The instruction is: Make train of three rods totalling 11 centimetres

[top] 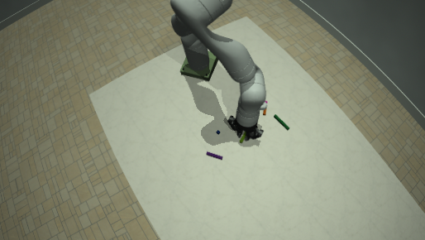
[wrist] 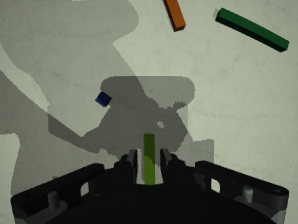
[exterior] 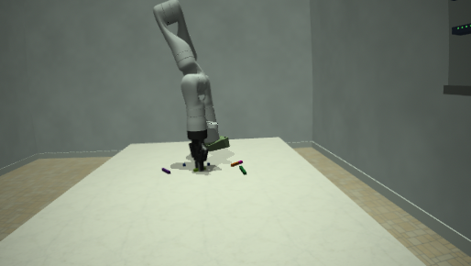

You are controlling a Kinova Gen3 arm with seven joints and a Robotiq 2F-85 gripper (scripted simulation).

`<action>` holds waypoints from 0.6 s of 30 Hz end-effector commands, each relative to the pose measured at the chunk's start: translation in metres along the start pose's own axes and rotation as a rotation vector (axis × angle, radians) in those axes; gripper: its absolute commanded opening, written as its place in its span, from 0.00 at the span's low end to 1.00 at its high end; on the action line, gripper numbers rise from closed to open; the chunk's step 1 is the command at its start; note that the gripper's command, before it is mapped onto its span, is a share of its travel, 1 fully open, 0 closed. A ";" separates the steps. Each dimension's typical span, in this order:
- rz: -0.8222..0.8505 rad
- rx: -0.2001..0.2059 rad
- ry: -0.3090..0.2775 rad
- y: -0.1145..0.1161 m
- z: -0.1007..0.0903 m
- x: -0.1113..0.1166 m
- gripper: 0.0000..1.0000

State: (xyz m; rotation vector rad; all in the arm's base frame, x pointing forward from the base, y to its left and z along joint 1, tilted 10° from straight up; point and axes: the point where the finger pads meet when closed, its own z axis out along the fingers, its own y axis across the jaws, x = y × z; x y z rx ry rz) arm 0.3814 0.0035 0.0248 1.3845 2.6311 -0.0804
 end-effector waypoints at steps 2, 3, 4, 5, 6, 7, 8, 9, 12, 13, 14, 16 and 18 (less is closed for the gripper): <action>0.000 -0.001 -0.001 0.000 0.000 0.000 0.24; 0.000 -0.001 -0.001 0.000 0.000 0.000 0.24; 0.000 -0.001 -0.001 0.000 0.000 0.000 0.24; 0.000 -0.001 -0.001 0.000 0.000 0.000 0.24; 0.000 -0.001 -0.001 0.000 0.000 0.000 0.24; 0.000 -0.001 -0.001 0.000 0.000 0.000 0.24; 0.000 -0.001 -0.001 0.000 0.000 0.000 0.24; 0.000 -0.001 -0.001 0.000 0.000 0.000 0.24; 0.000 -0.001 -0.001 0.000 0.000 0.000 0.05; 0.000 -0.001 -0.001 0.000 0.000 0.000 0.05; 0.000 -0.001 -0.001 0.000 0.000 0.000 0.05; 0.000 -0.001 -0.001 0.000 0.000 0.000 0.05; 0.000 -0.001 -0.001 0.000 0.000 0.000 0.05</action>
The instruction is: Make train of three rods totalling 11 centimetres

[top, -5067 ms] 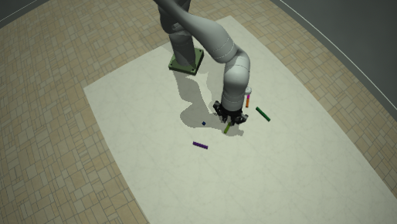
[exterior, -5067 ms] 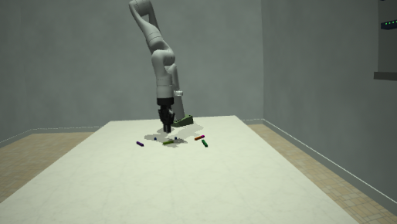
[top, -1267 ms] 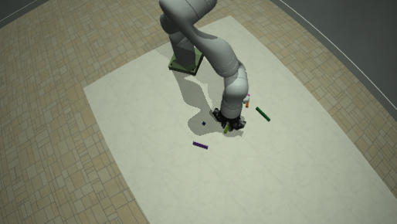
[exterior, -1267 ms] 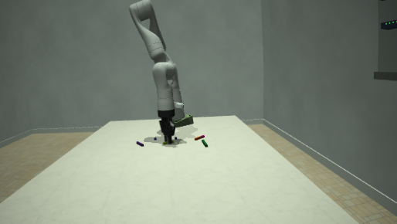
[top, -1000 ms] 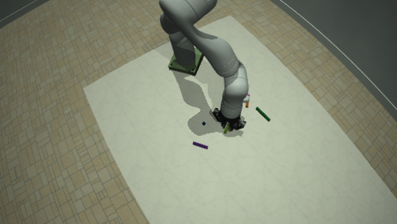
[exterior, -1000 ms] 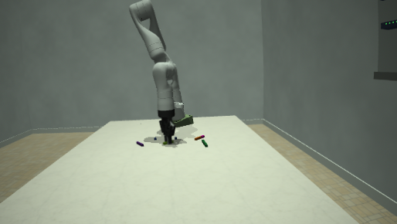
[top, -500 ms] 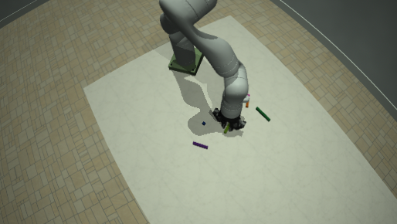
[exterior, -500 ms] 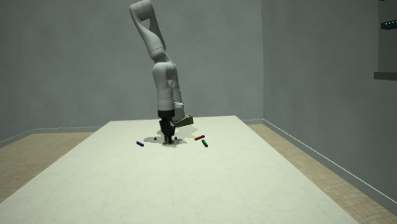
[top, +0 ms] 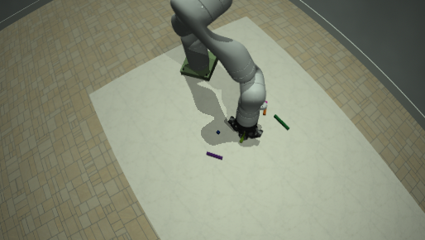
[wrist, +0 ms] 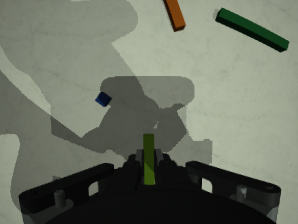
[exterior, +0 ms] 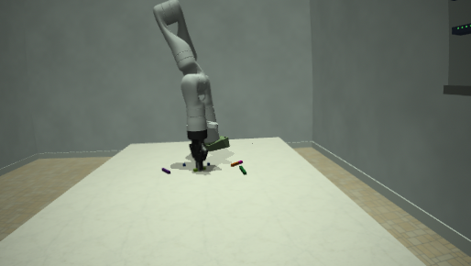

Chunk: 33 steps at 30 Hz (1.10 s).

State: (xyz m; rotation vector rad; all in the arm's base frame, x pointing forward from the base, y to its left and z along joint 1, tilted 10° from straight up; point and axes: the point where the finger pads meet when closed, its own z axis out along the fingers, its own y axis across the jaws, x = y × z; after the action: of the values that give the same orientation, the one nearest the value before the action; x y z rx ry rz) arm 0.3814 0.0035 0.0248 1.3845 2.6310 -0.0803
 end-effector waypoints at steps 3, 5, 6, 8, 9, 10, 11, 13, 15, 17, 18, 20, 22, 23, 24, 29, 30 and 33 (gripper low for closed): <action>0.000 -0.001 -0.001 0.000 0.000 0.000 0.05; 0.000 -0.001 -0.001 0.000 0.000 0.000 0.05; 0.000 -0.001 -0.001 0.000 0.000 0.000 0.05; 0.000 -0.001 -0.001 0.000 0.000 0.000 0.05; 0.000 -0.001 -0.001 0.000 0.000 0.000 0.05; 0.000 -0.001 -0.001 0.000 0.000 0.000 0.05; 0.000 -0.001 -0.001 0.000 0.000 0.000 0.05; 0.000 -0.001 -0.001 0.000 0.000 0.000 0.05; 0.000 -0.001 -0.001 0.000 0.000 0.000 0.05; 0.000 -0.001 -0.001 0.000 0.000 0.000 0.05; 0.000 -0.001 -0.001 0.000 0.000 0.000 0.05; 0.000 -0.001 -0.001 0.000 0.000 0.000 0.05; 0.000 -0.001 -0.001 0.000 0.000 0.000 0.05; 0.000 -0.001 -0.001 0.000 0.000 0.000 0.05; 0.000 -0.001 -0.001 0.000 0.000 0.000 0.05; 0.000 -0.001 -0.001 0.000 -0.001 0.000 0.05; 0.000 -0.001 -0.001 0.000 -0.002 0.000 0.05; 0.000 -0.001 -0.001 0.000 -0.006 0.000 0.05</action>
State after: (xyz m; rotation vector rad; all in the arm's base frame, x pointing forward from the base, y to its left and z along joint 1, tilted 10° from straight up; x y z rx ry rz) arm 0.3796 0.0046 0.0270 1.3834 2.6359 -0.0842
